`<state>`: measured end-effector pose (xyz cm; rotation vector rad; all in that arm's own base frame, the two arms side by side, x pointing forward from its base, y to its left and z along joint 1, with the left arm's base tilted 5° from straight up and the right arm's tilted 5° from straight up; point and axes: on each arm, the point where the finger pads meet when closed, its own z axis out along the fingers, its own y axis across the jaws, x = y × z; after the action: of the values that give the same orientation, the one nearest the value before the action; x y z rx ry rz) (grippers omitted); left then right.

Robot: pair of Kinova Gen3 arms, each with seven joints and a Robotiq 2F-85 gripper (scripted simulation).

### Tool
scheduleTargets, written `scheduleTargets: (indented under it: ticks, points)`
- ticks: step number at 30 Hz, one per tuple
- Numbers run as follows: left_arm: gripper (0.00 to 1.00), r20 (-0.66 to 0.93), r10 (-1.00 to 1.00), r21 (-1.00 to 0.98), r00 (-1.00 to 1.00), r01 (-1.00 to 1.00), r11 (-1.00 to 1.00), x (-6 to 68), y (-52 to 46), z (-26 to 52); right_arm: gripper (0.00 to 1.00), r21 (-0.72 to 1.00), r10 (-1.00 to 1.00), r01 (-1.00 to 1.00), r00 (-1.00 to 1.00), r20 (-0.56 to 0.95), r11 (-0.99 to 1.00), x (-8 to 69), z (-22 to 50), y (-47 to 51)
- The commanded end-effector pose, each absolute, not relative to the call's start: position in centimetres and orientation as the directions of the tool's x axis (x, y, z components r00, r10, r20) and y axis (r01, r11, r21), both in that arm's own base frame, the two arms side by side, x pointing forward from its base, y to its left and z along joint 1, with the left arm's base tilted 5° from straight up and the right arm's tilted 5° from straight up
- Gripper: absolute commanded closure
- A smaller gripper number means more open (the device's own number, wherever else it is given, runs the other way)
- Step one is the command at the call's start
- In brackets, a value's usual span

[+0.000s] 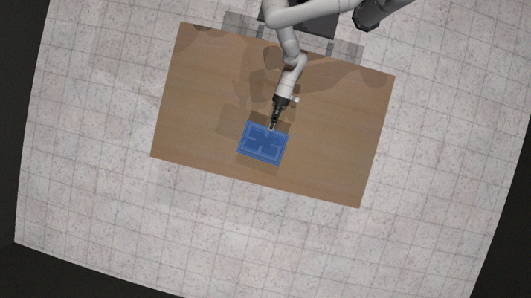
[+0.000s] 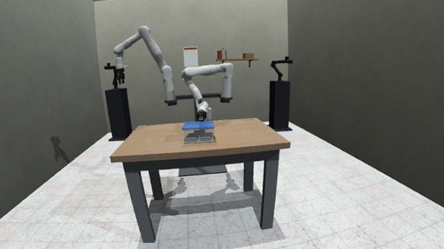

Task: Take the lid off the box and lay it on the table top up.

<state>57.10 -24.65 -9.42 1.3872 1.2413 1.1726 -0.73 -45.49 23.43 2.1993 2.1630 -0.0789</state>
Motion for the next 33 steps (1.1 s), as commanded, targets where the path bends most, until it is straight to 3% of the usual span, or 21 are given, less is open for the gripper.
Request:
scheduleTargets:
  ticks: [1,14,15,33]
  points:
    - [0.552,0.077,0.996,0.988,0.043,0.132,-0.082,57.15,-24.71,-9.29,0.002,0.004,0.997,1.0,0.017,-0.077,-0.017,-0.73,23.51,-45.52]
    - [0.552,0.077,0.996,0.988,0.043,0.132,-0.082,57.15,-24.71,-9.29,0.002,0.004,0.997,1.0,0.017,-0.077,-0.017,-0.73,23.51,-45.52]
    - [0.691,0.077,0.996,0.988,0.043,0.132,-0.082,57.15,-24.71,-9.29,0.002,0.004,0.997,1.0,0.017,-0.077,-0.017,-0.73,23.51,-45.52]
    - [0.691,0.077,0.996,0.988,0.043,0.132,-0.082,57.15,-24.71,-9.29,0.002,0.004,0.997,1.0,0.017,-0.077,-0.017,-0.73,23.51,-45.52]
